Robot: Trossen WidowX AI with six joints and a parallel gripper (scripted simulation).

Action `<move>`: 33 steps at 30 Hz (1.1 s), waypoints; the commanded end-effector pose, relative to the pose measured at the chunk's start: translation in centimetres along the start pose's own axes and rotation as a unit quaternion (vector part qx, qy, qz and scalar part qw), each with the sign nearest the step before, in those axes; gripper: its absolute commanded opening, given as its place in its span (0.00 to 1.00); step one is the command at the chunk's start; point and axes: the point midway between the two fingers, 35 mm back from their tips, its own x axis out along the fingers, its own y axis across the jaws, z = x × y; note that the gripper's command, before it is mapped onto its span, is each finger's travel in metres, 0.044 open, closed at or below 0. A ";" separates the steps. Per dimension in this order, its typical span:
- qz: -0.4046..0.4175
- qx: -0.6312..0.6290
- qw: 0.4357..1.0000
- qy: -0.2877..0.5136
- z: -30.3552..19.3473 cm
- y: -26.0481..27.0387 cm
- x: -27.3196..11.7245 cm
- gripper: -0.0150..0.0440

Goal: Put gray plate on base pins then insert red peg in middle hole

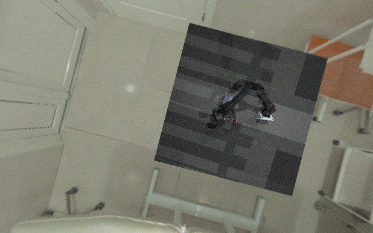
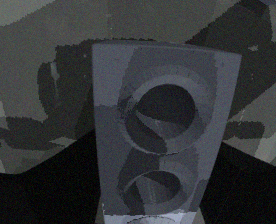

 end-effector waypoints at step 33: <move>0.002 -0.004 1.000 0.005 -0.7 -0.2 -10.6 0.25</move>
